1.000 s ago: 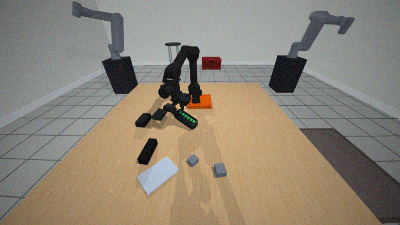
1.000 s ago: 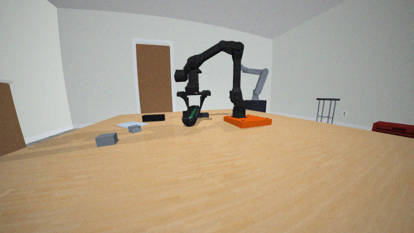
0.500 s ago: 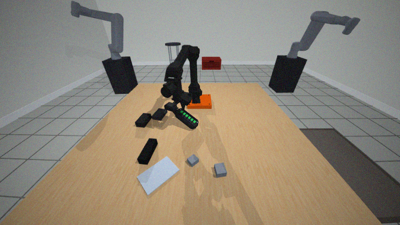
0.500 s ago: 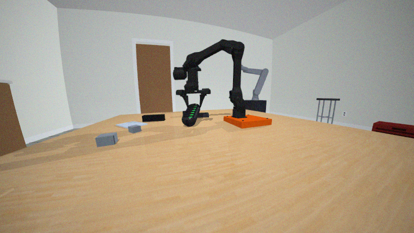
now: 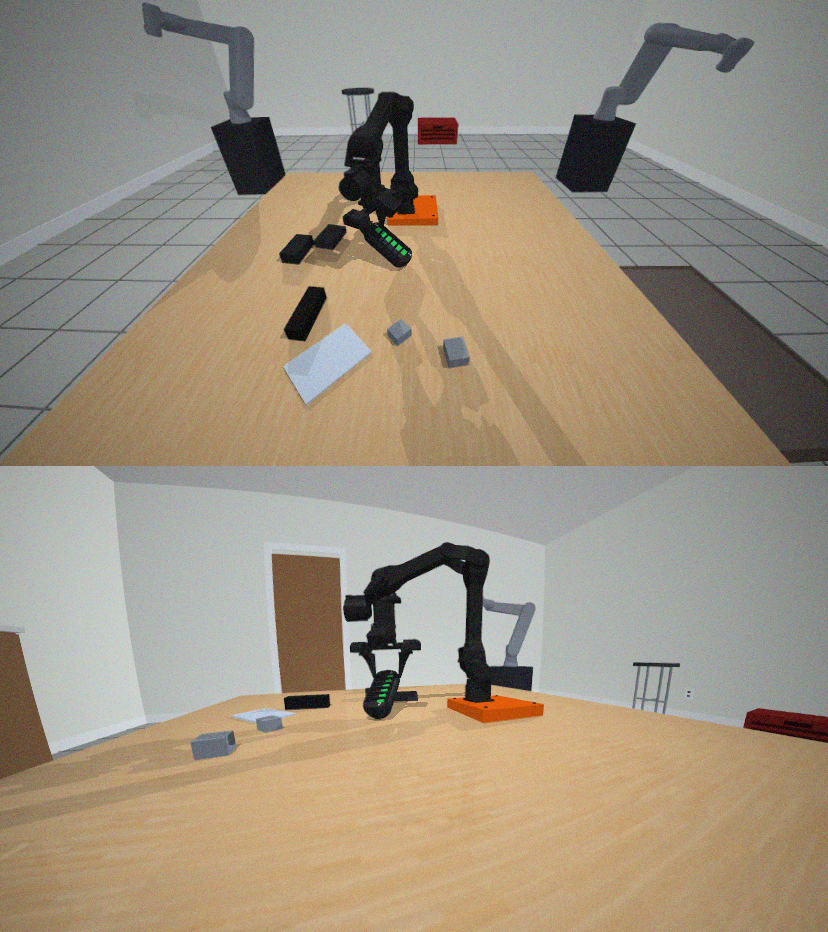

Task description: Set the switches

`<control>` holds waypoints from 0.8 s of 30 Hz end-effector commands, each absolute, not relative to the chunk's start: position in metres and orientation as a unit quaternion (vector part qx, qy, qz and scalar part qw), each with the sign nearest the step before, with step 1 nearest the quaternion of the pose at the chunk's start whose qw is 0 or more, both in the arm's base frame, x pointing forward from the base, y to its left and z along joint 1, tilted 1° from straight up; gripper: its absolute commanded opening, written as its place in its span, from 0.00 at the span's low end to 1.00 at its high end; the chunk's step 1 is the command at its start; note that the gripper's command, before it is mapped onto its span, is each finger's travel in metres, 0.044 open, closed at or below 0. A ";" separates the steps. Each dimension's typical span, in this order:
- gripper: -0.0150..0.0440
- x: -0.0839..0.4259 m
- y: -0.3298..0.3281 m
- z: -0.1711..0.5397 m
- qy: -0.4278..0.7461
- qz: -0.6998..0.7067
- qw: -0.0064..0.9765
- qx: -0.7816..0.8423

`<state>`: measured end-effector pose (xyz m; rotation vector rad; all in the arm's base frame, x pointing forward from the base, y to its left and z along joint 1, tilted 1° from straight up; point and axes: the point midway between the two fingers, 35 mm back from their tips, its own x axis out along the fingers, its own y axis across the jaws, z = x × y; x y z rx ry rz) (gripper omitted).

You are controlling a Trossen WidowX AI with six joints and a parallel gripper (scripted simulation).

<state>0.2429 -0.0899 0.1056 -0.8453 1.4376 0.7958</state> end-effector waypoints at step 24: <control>0.82 0.256 -0.072 0.120 0.633 0.331 0.589 -0.377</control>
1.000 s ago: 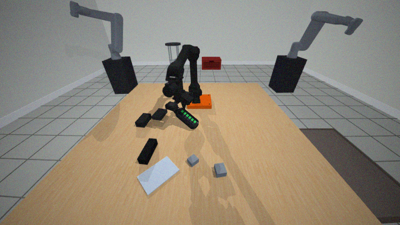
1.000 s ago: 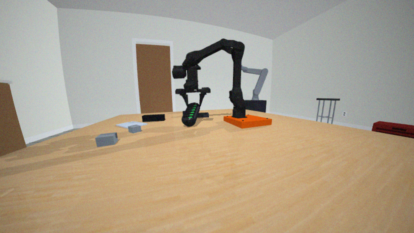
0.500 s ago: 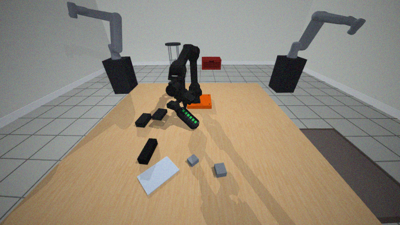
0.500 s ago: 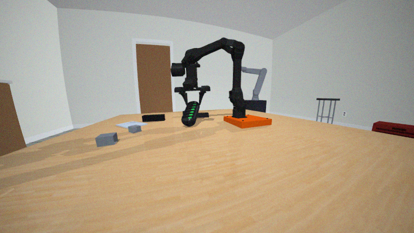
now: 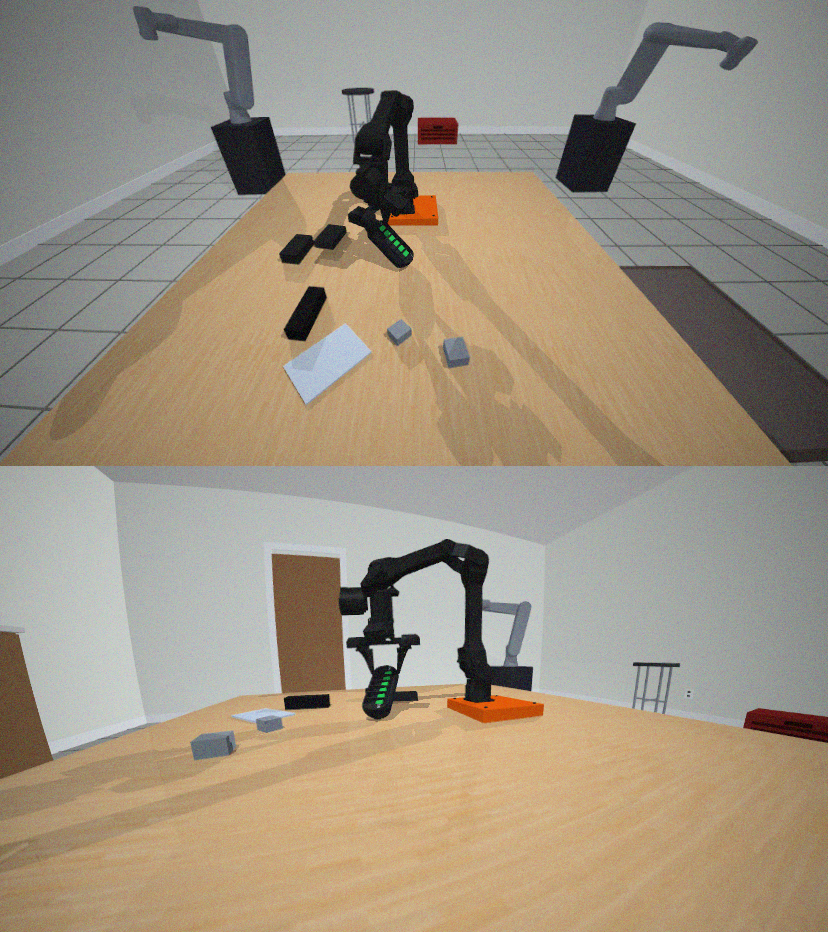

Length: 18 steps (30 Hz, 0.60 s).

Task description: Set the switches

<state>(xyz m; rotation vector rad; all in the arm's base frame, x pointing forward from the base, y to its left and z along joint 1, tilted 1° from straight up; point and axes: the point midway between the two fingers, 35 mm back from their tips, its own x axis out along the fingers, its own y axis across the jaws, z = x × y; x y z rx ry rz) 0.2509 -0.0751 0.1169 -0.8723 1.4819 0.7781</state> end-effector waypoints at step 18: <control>0.82 0.263 -0.060 0.127 0.644 0.324 0.578 -0.383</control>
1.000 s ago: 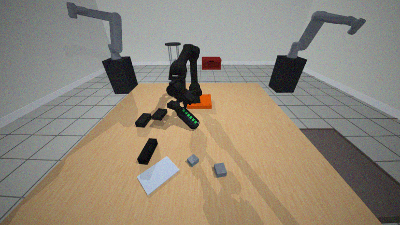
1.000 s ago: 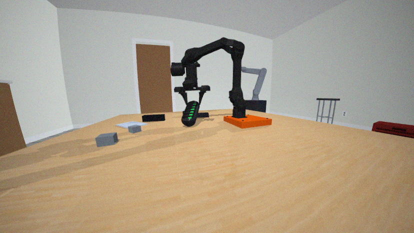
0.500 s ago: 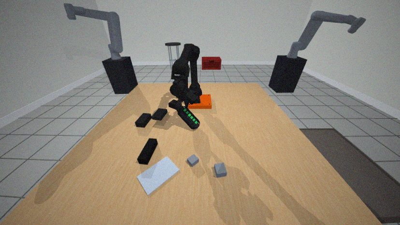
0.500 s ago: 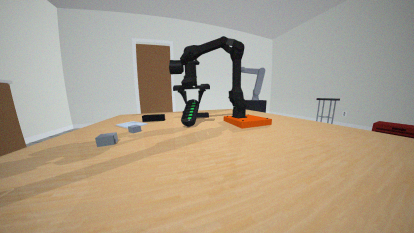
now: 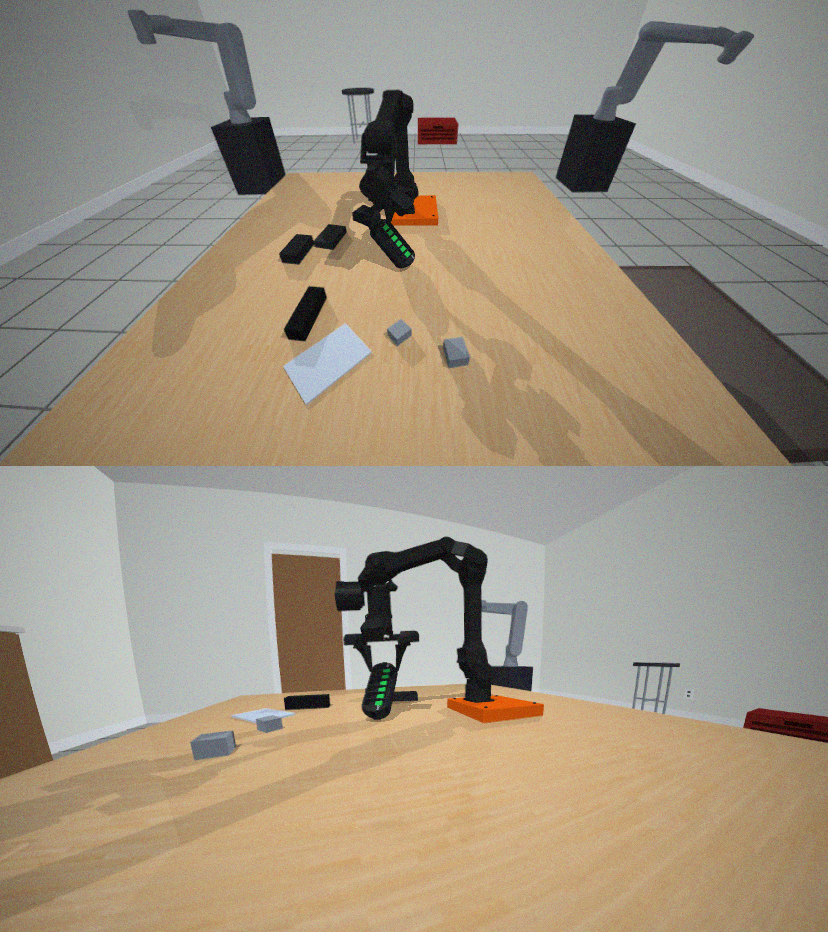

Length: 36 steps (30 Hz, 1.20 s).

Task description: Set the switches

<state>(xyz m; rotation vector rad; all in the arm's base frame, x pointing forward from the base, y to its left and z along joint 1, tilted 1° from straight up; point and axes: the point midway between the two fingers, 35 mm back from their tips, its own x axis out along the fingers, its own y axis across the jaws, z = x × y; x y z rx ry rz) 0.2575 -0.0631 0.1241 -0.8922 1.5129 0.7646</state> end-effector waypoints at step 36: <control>0.82 0.277 -0.034 0.135 0.665 0.310 0.553 -0.395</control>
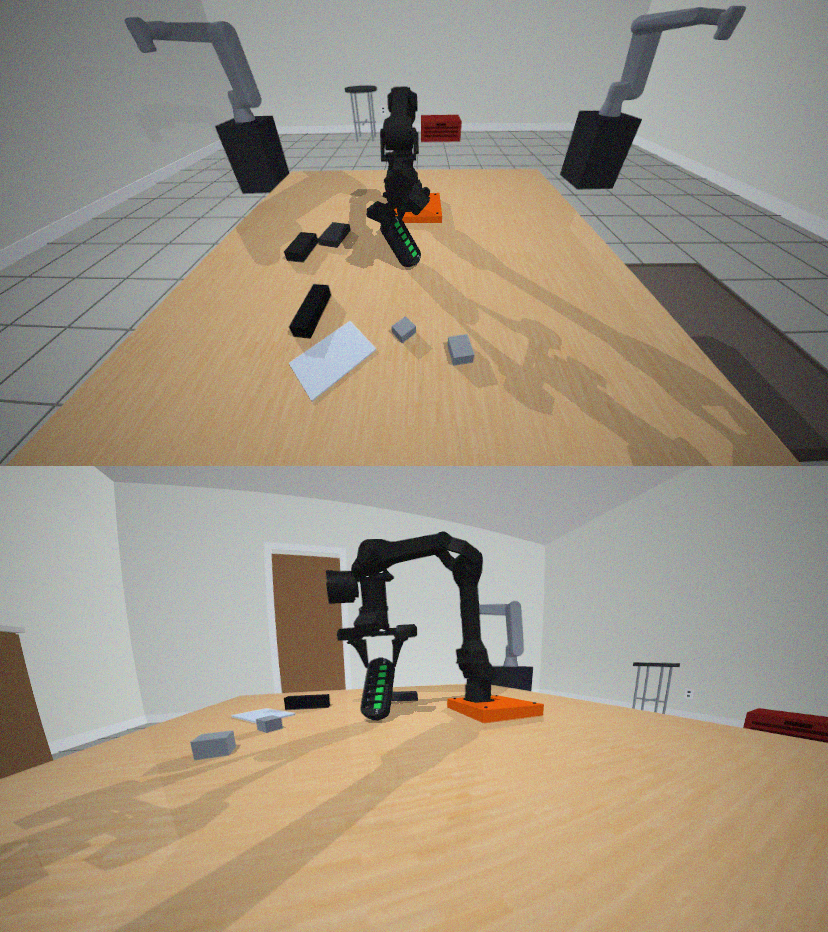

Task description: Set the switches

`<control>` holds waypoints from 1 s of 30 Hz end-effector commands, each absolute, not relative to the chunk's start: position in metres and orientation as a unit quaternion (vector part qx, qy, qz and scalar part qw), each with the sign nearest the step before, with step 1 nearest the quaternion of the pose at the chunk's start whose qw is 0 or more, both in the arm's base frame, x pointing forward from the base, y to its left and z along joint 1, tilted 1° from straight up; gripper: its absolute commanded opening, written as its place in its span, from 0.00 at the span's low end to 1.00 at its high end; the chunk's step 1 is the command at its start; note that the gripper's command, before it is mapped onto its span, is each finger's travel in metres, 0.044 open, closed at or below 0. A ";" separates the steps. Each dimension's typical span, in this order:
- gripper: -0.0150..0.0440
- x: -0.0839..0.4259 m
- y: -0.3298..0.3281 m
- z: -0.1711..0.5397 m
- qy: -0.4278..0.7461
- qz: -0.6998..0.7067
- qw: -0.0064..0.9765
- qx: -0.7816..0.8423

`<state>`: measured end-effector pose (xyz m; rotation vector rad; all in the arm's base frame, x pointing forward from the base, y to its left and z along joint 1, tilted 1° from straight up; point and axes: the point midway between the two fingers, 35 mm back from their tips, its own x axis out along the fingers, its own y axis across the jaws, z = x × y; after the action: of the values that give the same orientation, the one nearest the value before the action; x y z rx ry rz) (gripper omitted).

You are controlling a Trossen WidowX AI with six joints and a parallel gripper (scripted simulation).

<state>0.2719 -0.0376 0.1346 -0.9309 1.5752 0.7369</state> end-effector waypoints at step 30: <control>0.82 0.290 -0.011 0.139 0.682 0.298 0.532 -0.404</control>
<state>0.2849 -0.0153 0.1399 -0.9623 1.6262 0.7135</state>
